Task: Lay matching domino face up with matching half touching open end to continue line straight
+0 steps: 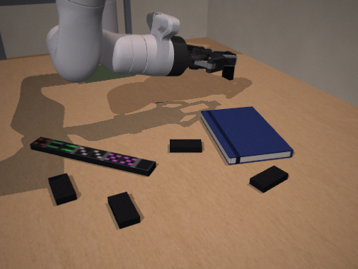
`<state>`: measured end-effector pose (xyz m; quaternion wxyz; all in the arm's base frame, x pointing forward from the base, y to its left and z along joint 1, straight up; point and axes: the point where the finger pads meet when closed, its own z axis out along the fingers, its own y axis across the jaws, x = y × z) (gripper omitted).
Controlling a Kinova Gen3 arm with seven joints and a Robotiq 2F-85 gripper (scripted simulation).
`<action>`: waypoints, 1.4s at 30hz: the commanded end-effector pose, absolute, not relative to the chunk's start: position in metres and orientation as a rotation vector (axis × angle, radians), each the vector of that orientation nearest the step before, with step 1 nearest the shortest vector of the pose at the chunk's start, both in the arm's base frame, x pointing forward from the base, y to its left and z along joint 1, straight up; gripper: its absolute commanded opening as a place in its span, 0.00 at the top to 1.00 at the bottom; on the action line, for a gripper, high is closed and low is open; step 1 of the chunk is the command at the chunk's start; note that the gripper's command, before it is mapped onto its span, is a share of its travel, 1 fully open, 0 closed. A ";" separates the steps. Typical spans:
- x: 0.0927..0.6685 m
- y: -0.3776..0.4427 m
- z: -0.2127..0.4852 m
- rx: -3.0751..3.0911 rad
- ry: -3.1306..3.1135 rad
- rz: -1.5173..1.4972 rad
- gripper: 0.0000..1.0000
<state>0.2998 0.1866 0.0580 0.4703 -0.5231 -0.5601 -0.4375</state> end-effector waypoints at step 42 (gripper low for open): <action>0.300 0.187 0.004 -1.281 -1.372 -1.073 0.69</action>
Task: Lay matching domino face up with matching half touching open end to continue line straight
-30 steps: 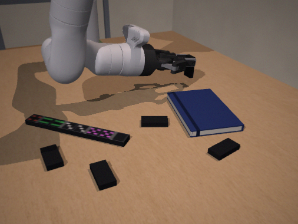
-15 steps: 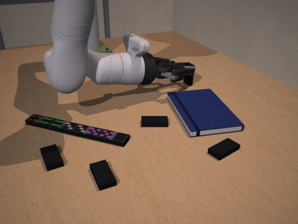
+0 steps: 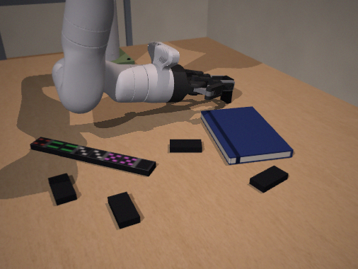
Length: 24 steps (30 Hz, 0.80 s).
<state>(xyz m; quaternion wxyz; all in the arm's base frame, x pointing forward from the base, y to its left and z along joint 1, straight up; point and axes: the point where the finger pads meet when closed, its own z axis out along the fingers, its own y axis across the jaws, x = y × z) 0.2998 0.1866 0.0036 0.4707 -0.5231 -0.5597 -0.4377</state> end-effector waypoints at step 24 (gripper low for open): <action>0.300 0.187 0.004 -1.281 -1.372 -1.073 0.51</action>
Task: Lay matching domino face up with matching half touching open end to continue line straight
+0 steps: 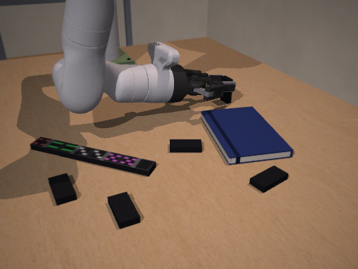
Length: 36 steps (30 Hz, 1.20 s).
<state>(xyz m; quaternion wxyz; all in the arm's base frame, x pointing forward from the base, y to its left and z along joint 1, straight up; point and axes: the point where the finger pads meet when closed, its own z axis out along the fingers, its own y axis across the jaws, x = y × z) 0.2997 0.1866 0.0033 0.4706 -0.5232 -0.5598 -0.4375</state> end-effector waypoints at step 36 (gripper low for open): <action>0.303 0.147 0.038 -1.281 -1.372 -1.073 0.51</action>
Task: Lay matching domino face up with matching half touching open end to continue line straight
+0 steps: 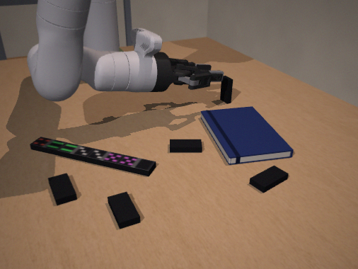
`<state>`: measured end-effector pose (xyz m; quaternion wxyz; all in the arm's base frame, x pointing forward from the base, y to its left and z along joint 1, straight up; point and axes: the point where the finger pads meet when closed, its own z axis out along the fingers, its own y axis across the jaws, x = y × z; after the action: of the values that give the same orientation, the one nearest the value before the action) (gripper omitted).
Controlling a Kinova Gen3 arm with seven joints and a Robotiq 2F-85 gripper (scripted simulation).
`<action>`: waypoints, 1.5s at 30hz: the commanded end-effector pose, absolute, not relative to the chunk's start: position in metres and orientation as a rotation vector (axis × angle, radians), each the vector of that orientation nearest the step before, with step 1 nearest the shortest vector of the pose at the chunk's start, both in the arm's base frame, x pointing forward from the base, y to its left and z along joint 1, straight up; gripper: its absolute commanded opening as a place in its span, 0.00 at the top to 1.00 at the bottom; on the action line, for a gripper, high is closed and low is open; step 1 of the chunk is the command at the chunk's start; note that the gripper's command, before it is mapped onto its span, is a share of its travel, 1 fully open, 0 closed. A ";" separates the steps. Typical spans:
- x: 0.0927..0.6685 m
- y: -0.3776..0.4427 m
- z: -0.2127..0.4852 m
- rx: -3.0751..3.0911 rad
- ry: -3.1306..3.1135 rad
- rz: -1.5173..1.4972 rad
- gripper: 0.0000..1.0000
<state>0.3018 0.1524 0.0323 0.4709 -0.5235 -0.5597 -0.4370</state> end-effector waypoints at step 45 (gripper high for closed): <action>0.305 0.156 0.076 -1.282 -1.373 -1.074 0.51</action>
<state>0.3044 0.1495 0.0708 0.4699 -0.5232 -0.5602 -0.4378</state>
